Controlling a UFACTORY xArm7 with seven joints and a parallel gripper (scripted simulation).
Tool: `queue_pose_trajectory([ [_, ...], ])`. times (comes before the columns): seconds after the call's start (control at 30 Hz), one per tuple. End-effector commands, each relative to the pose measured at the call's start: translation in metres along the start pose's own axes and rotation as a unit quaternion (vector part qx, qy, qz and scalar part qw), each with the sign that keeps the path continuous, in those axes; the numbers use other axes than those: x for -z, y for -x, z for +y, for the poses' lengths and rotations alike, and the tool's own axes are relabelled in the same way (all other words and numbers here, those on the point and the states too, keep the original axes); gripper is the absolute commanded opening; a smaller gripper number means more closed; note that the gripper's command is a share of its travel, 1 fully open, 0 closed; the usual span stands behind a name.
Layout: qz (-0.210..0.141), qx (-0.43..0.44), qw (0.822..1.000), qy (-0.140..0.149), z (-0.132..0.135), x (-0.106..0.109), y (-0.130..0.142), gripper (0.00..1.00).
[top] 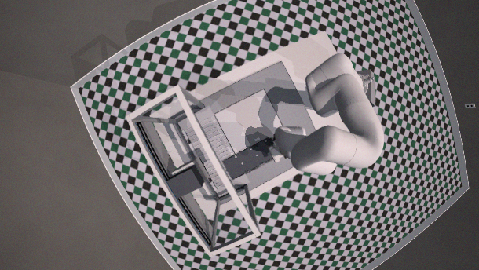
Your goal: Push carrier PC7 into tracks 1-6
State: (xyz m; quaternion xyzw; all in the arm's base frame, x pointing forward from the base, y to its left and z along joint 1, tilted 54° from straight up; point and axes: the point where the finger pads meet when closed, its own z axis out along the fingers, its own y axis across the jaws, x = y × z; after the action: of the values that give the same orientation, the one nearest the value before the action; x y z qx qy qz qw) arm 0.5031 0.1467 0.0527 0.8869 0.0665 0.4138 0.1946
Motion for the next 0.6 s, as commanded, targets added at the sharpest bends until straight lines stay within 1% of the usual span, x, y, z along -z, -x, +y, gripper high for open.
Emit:
queue_pose_trajectory([
  [0.0,0.001,0.000,1.000,-0.001,-0.001,0.001,-0.004,0.82],
  [0.57,0.001,0.000,1.000,-0.001,-0.001,0.001,-0.019,0.82],
])
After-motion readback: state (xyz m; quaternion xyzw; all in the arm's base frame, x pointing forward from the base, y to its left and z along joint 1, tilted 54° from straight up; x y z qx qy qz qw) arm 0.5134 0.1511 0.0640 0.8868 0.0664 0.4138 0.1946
